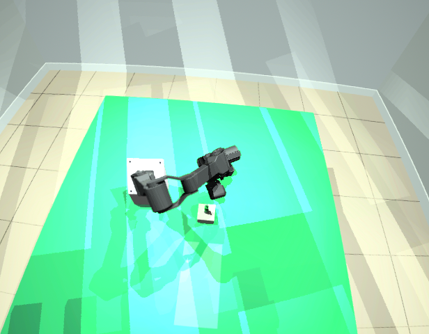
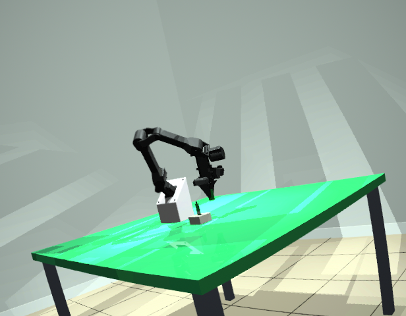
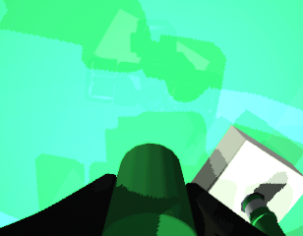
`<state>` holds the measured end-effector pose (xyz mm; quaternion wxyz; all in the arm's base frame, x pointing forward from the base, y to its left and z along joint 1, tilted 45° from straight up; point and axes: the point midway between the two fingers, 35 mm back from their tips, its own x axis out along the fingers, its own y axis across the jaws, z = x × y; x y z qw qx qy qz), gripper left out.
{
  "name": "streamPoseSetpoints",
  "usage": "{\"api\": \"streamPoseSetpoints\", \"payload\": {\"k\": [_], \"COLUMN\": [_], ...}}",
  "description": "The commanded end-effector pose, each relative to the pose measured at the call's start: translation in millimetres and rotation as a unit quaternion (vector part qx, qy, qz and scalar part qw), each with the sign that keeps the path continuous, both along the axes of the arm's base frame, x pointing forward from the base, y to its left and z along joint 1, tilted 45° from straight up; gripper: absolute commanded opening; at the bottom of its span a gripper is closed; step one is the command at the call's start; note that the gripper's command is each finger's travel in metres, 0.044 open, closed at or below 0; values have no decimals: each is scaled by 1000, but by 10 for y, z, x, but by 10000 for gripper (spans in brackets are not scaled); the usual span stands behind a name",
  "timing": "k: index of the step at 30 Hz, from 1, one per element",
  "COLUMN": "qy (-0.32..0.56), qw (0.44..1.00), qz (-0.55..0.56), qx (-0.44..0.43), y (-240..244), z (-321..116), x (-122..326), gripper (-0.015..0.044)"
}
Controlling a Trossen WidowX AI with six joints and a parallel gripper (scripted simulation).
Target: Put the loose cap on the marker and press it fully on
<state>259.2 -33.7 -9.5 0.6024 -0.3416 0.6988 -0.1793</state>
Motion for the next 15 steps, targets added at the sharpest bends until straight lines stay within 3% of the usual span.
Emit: {"api": "streamPoseSetpoints", "payload": {"k": [1, 15], "qy": [2, 2], "qw": [1000, 1000], "qz": [1, 1], "qx": [-1, -2], "y": [-49, -212], "z": [114, 527], "x": [-3, -65], "gripper": [0, 0]}}
